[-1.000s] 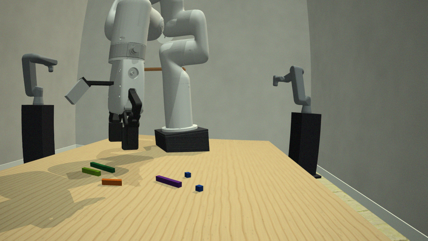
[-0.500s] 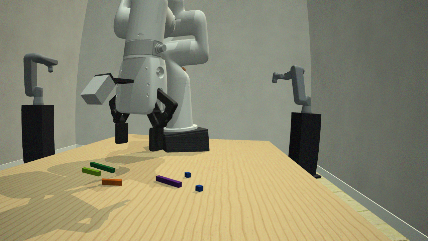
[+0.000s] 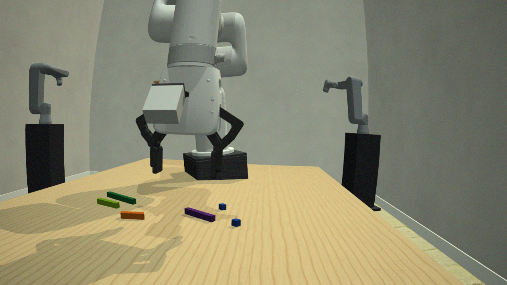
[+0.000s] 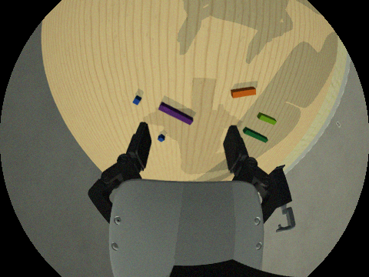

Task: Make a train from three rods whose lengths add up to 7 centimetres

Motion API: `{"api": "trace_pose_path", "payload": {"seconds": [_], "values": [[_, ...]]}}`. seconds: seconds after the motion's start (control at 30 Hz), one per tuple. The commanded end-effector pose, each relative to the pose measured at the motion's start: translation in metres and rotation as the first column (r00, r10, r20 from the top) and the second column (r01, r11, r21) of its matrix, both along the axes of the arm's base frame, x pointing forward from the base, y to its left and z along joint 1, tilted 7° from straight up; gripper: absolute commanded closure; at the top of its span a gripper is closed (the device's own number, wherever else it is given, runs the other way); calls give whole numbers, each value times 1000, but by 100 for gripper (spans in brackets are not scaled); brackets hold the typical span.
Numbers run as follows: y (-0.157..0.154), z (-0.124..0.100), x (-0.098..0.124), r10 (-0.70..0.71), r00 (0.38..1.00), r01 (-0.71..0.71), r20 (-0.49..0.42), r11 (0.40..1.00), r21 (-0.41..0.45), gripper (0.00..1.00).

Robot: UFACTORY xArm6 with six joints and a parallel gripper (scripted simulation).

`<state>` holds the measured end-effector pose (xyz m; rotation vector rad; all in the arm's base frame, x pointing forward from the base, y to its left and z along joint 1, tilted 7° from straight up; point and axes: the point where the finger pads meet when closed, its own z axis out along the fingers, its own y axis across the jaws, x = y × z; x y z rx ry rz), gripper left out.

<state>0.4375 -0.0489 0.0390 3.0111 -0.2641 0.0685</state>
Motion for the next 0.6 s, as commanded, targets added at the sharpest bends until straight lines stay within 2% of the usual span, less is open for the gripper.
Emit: {"api": "trace_pose_path", "payload": {"seconds": [0.0, 0.23, 0.47, 0.53, 0.57], "values": [[14, 0, 5, 165, 986, -165, -19, 986, 8, 0], [31, -1, 9, 346, 937, -346, -40, 938, 6, 0], [49, -2, 12, 528, 847, -528, -64, 849, 8, 0], [49, -2, 12, 528, 847, -528, -64, 849, 8, 0], [55, -2, 13, 580, 811, -581, -71, 814, 10, 0]]}}
